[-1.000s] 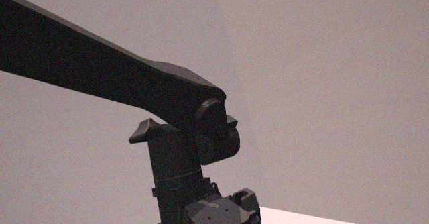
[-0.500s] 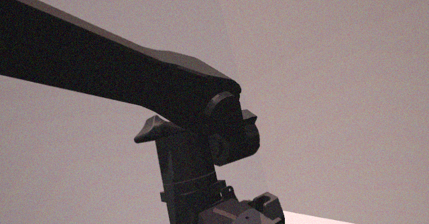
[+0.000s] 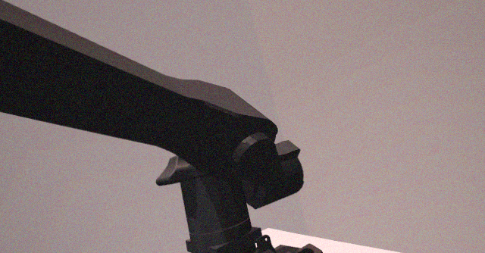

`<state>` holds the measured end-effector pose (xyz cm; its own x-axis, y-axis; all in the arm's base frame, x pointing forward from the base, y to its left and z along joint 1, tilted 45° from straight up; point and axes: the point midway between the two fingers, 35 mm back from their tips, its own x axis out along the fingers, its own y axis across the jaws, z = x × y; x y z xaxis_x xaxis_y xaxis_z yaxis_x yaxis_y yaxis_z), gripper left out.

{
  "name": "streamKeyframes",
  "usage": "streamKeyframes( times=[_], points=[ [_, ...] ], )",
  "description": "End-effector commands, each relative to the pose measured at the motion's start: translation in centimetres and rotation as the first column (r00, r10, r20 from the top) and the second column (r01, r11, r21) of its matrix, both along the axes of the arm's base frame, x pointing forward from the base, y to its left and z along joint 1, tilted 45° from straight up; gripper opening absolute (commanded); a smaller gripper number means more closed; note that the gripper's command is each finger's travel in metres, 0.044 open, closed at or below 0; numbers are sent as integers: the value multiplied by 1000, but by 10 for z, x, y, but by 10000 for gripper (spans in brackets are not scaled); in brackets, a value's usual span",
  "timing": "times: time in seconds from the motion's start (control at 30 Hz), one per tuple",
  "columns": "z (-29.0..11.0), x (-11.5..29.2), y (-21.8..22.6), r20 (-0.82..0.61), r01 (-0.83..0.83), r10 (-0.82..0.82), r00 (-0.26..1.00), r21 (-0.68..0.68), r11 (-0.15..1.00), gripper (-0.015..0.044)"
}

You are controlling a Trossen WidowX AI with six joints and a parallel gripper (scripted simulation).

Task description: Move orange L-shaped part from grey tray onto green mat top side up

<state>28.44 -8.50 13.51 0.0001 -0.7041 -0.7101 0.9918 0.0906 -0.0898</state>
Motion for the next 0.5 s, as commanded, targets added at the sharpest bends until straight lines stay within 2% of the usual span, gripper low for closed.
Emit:
streamKeyframes(
  times=[0.0,0.47],
  points=[
    [-5,-1,-6,-3,-2,2,1000,-5,1000,0],
    [-21,-1,-22,-3,-2,2,1000,-6,1000,0]
  ],
)
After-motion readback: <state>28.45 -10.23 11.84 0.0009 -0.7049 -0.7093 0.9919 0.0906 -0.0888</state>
